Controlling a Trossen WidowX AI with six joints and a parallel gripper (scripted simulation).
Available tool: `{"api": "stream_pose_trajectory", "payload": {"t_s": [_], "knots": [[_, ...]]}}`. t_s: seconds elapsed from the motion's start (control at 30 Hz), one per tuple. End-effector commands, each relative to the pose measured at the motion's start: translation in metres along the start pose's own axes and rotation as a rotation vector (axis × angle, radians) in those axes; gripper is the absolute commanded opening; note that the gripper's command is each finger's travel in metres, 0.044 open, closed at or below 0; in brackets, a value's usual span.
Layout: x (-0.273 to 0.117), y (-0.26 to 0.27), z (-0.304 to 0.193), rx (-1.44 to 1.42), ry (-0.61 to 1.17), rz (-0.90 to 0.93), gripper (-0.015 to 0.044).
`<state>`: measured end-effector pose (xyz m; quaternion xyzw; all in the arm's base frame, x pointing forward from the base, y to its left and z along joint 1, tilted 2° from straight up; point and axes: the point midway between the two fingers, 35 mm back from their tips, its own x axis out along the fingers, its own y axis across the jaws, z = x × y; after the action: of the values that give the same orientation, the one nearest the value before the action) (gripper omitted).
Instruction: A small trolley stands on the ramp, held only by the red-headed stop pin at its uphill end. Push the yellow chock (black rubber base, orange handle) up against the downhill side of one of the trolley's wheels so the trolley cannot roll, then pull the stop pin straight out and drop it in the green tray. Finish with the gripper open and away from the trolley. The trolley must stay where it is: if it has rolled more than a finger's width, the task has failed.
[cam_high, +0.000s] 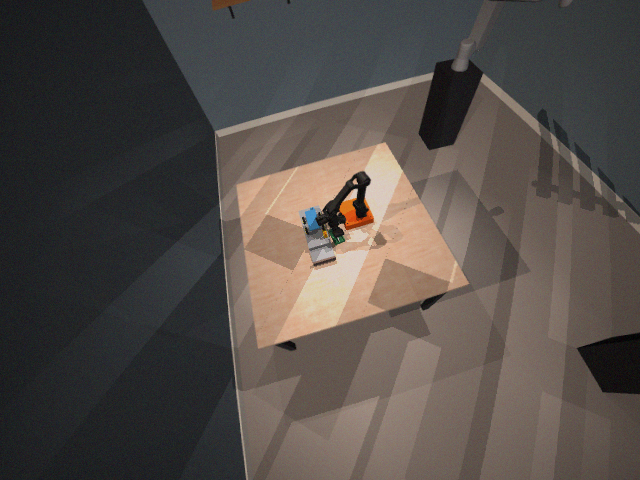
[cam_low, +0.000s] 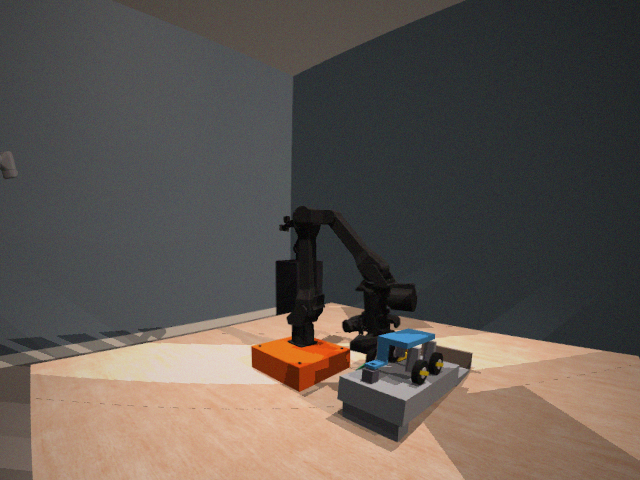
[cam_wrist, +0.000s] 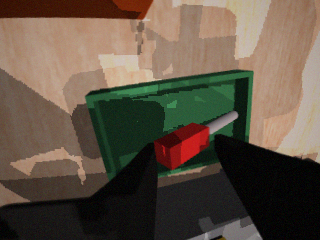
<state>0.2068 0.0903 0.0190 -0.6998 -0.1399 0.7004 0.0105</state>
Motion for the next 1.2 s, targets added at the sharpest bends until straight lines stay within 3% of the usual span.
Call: {"api": "stream_pose_trajectory", "payload": {"t_s": [0.0,0.43,0.63,1.03,1.17], "knots": [[0.002,0.002,0.001,-0.003,-0.003,-0.005,0.019],[0.007,0.009,0.001,-0.003,-0.003,-0.005,0.019],[0.005,0.008,0.0,-0.001,0.002,0.0,0.034],[-0.017,0.005,0.002,-0.002,-0.003,-0.004,0.034],[-0.029,0.003,0.003,-0.003,-0.003,-0.004,0.044]]}}
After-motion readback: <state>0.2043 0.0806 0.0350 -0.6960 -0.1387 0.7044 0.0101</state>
